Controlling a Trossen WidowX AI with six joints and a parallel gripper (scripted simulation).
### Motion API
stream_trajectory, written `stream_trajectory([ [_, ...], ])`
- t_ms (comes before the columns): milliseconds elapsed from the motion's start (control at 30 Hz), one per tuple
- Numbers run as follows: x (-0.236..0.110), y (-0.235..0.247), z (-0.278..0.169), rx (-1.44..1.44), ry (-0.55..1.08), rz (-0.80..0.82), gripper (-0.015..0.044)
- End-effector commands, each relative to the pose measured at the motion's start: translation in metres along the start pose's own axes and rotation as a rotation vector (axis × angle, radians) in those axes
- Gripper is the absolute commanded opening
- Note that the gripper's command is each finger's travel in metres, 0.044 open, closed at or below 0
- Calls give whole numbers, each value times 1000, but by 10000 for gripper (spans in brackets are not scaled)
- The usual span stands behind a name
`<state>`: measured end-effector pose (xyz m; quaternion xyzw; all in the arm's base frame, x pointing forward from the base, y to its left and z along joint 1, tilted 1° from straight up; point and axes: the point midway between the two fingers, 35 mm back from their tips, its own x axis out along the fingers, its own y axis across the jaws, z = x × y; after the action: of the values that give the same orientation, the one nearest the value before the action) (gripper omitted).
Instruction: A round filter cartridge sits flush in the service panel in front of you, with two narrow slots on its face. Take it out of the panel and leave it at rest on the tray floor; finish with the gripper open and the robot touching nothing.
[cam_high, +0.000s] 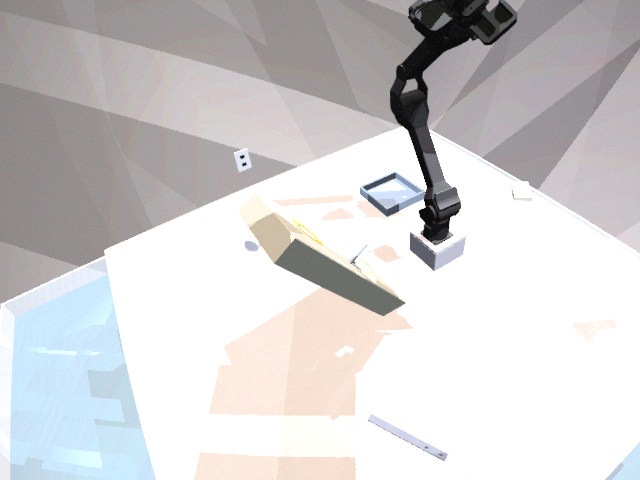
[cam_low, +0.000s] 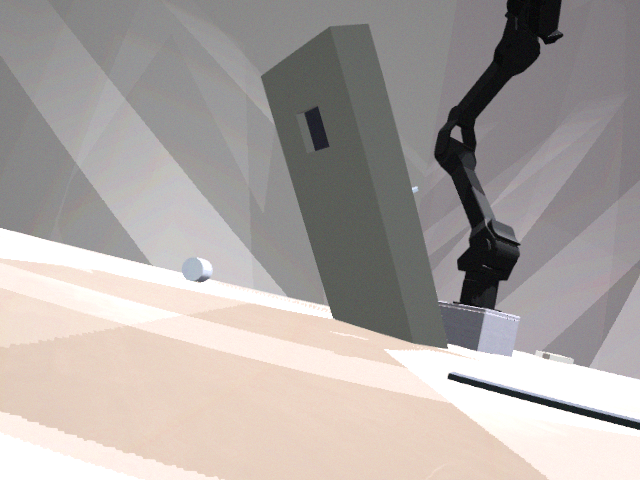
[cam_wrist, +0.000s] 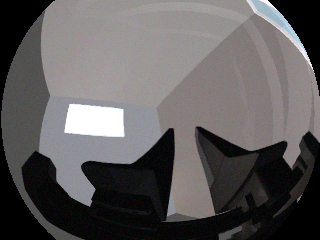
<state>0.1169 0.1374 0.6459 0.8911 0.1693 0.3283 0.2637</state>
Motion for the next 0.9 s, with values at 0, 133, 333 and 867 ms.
stream_trajectory([
  [0,11,-35,41,-472,-85,-60,93],
  [133,16,-59,91,-836,-174,-161,93],
  [333,8,-82,180,-1289,-309,-398,93],
  [867,-127,-89,393,-1773,-462,-1318,93],
])
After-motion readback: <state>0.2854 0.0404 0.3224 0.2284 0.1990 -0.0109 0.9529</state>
